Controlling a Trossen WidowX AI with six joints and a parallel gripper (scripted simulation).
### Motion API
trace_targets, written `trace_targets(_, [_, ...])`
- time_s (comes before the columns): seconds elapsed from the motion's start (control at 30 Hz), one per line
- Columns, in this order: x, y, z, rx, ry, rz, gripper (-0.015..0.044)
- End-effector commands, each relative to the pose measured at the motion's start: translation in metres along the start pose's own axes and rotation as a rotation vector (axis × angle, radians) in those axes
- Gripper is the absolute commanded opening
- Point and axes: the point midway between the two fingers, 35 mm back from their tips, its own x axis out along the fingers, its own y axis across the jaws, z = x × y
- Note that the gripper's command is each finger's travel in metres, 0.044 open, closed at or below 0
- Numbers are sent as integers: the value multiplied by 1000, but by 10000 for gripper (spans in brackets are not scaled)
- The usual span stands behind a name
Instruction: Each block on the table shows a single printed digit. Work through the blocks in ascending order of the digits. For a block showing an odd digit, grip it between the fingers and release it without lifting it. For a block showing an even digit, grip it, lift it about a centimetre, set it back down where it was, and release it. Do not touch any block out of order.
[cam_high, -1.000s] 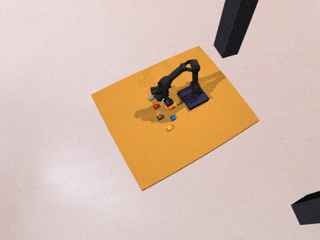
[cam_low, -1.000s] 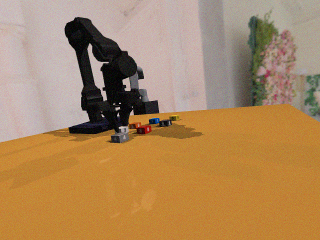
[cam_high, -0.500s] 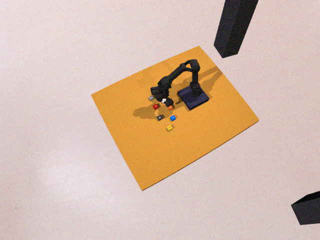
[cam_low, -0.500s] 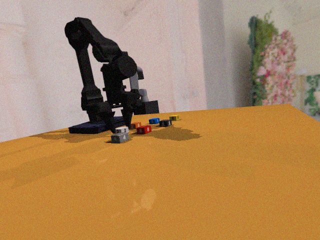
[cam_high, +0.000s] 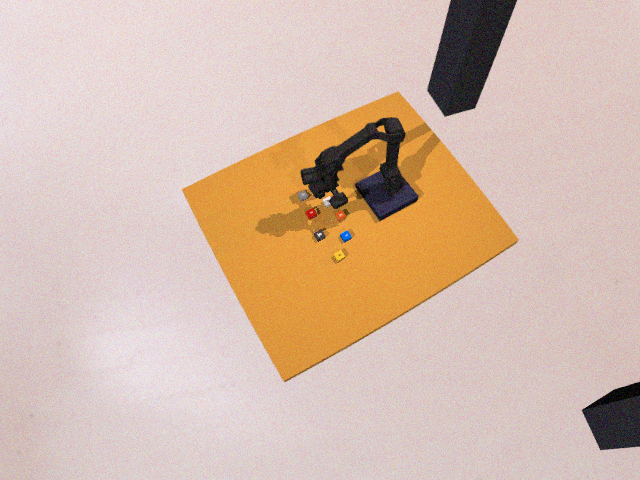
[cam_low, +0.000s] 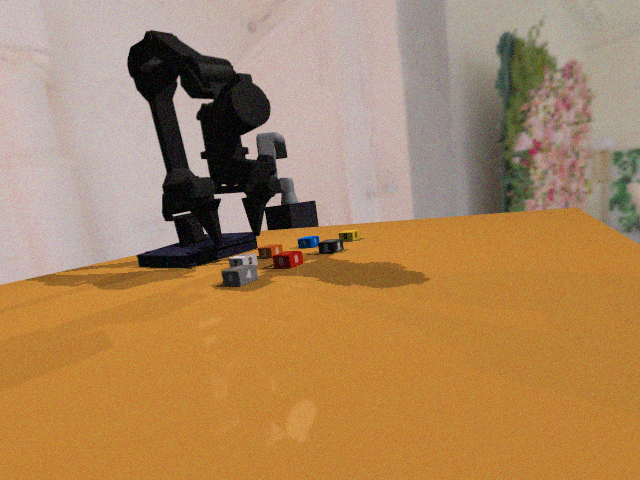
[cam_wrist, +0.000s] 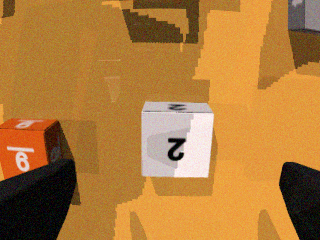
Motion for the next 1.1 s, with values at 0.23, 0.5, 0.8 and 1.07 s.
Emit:
trace_targets(0.23, [-80,1,0,3,-4,3,120])
trace_targets(0.5, [-80,1,0,3,-4,3,120])
trace_targets(0.8, [-83,-36,35,-1,-7,-2,120])
trace_targets(1.07, [-82,-75,66,3,-9,-3,120])
